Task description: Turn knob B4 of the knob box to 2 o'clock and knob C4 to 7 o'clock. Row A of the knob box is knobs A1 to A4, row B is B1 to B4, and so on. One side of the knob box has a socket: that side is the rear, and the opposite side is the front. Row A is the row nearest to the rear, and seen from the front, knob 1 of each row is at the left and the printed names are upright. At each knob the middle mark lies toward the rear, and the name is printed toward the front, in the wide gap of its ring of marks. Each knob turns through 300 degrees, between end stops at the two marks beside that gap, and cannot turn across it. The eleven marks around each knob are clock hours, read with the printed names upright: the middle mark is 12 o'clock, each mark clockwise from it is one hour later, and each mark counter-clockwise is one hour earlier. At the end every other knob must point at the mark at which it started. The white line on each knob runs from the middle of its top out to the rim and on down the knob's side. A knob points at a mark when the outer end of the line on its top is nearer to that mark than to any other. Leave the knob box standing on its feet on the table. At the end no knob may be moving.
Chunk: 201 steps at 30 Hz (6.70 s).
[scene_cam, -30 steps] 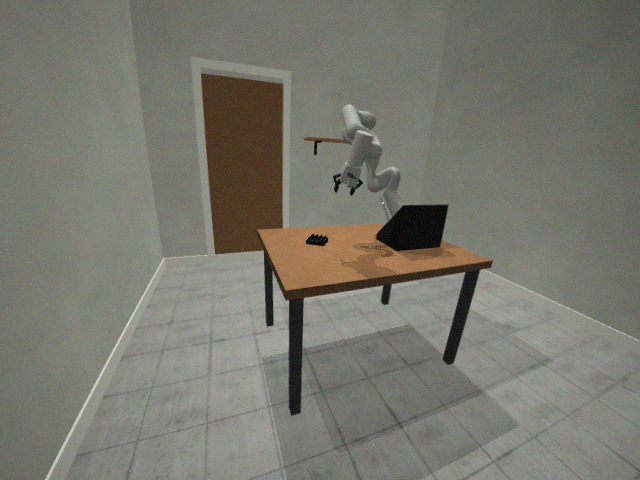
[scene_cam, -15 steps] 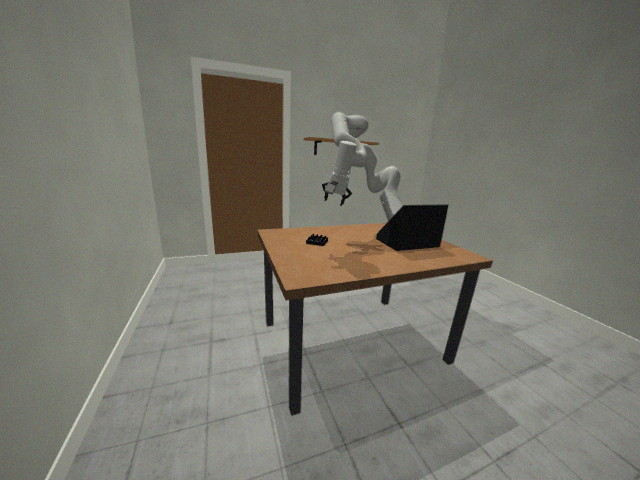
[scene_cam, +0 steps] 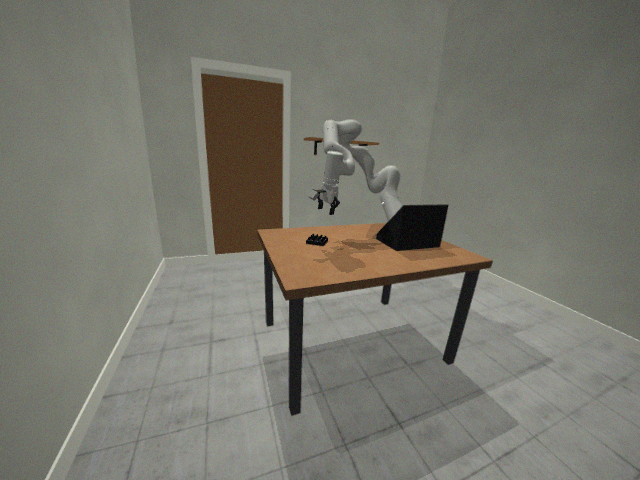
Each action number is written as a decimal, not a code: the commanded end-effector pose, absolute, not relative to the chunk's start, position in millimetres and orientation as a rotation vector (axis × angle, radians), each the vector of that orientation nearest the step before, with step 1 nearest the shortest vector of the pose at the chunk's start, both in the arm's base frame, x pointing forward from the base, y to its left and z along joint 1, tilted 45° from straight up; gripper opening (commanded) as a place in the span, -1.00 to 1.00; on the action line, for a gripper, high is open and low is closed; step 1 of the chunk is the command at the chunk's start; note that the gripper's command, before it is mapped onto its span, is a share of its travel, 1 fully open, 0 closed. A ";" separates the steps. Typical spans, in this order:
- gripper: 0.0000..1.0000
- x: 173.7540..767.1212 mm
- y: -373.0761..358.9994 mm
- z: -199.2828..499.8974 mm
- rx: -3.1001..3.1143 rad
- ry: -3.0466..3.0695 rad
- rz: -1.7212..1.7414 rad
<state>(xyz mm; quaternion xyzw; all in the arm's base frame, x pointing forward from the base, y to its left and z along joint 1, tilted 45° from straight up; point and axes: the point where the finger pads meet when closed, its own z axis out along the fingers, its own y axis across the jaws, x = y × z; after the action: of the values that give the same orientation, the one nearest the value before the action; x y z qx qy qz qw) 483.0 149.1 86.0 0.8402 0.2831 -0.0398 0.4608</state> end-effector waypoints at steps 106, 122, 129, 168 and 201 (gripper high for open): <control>1.00 544.3 31.2 52.1 2.340 -0.436 0.356; 1.00 544.3 31.2 52.1 2.340 -0.436 0.356; 1.00 544.3 31.2 52.1 2.340 -0.436 0.356; 1.00 501.4 43.2 31.7 2.340 -0.436 0.358; 1.00 497.1 44.4 29.6 2.340 -0.436 0.357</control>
<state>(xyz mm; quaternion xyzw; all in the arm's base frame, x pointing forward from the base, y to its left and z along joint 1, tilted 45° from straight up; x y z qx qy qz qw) 496.5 43.8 29.2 0.9072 -0.1692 0.1380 0.3597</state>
